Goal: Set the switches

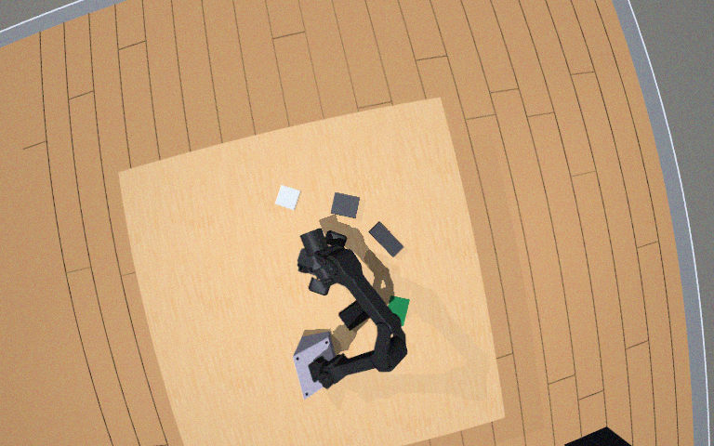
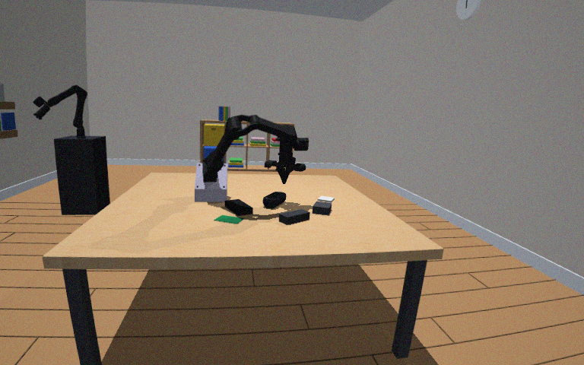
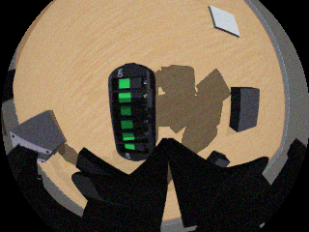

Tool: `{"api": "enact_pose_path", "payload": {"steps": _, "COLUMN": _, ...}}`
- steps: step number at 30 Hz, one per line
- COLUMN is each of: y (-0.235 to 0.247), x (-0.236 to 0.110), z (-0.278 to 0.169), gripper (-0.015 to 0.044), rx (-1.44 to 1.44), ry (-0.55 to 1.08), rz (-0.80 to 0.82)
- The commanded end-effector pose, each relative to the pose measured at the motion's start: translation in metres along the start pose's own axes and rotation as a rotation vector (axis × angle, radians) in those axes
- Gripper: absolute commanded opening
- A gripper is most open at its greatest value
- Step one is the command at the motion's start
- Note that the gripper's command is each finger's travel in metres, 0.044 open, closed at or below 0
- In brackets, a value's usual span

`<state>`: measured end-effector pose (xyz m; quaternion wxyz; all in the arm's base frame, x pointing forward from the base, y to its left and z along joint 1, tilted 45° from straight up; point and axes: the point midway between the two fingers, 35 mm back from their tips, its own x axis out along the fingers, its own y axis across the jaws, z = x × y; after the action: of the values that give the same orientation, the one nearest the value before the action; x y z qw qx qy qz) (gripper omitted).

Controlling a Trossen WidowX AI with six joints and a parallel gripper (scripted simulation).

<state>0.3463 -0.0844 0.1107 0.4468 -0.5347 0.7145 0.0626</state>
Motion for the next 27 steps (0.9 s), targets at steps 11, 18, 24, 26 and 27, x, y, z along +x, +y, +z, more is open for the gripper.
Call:
{"api": "enact_pose_path", "payload": {"steps": 11, "y": 0.000, "x": 0.000, "z": 0.000, "gripper": 0.0289, "rx": 0.000, "ry": 0.000, "rz": 0.000}}
{"api": "enact_pose_path", "payload": {"steps": 18, "y": 0.000, "x": 0.000, "z": 0.000, "gripper": 0.0440, "rx": 0.000, "ry": 0.000, "rz": 0.000}}
{"api": "enact_pose_path", "payload": {"steps": 24, "y": -0.002, "x": -0.046, "z": 0.003, "gripper": 0.0309, "rx": -0.001, "ry": -0.004, "rz": 0.003}}
{"api": "enact_pose_path", "payload": {"steps": 26, "y": 0.000, "x": -0.071, "z": 0.001, "gripper": 0.0256, "rx": -0.001, "ry": -0.003, "rz": 0.003}}
{"api": "enact_pose_path", "payload": {"steps": 27, "y": 0.000, "x": -0.077, "z": 0.001, "gripper": 0.0230, "rx": -0.001, "ry": -0.002, "rz": 0.003}}
